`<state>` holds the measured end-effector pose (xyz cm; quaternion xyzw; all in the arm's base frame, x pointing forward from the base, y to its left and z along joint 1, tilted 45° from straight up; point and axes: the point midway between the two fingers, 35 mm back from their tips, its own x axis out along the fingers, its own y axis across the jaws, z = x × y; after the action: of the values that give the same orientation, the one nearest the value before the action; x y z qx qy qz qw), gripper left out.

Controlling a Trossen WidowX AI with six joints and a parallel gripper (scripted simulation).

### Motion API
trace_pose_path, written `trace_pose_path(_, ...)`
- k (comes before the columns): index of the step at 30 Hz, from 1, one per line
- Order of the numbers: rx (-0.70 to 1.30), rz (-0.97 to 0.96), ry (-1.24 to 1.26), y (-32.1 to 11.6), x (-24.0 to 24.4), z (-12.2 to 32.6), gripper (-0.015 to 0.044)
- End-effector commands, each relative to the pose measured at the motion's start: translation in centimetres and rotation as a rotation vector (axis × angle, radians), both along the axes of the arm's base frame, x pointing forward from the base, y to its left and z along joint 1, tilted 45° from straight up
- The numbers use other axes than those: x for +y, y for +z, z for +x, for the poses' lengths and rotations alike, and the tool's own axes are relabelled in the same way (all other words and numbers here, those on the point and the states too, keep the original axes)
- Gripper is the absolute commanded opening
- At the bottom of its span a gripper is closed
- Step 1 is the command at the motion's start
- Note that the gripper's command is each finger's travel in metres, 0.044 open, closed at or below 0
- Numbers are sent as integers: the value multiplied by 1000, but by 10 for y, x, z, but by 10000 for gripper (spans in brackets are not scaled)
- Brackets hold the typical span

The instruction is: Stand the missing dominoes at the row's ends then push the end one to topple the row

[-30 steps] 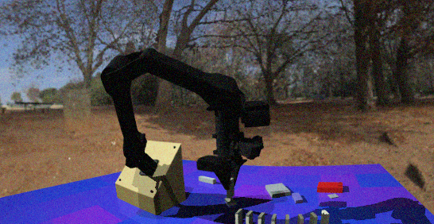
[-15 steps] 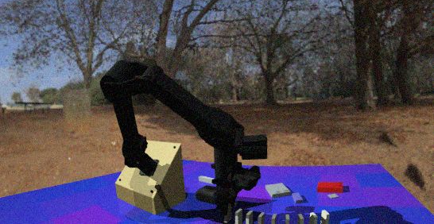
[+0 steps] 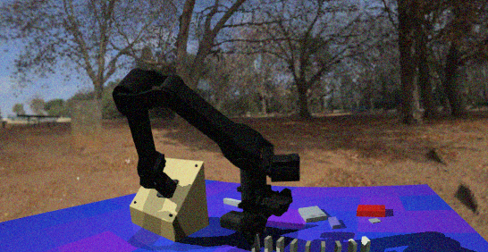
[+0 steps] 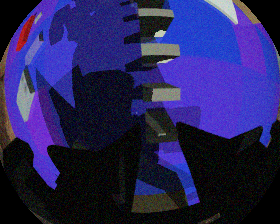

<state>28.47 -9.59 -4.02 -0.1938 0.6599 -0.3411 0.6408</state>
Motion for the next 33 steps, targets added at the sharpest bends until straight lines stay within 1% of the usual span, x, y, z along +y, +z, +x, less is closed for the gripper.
trace_pose_path(1, 3, -5, 5, 0, -1, 0, 265)
trace_pose_path(7, 3, -5, 5, 0, -1, 0, 422)
trace_pose_path(8, 3, -5, 5, 0, -1, 0, 440)
trace_pose_path(13, -1, -2, 17, 8, 9, 5, 440)
trace_pose_path(18, -5, 12, 26, 49, 54, 18, 440)
trace_pose_path(23, 0, 5, 1, 90, 90, 14, 440)
trace_pose_path(31, 0, 5, 0, 92, 91, 14, 440)
trace_pose_path(33, -36, 0, -37, 81, 95, 14, 440)
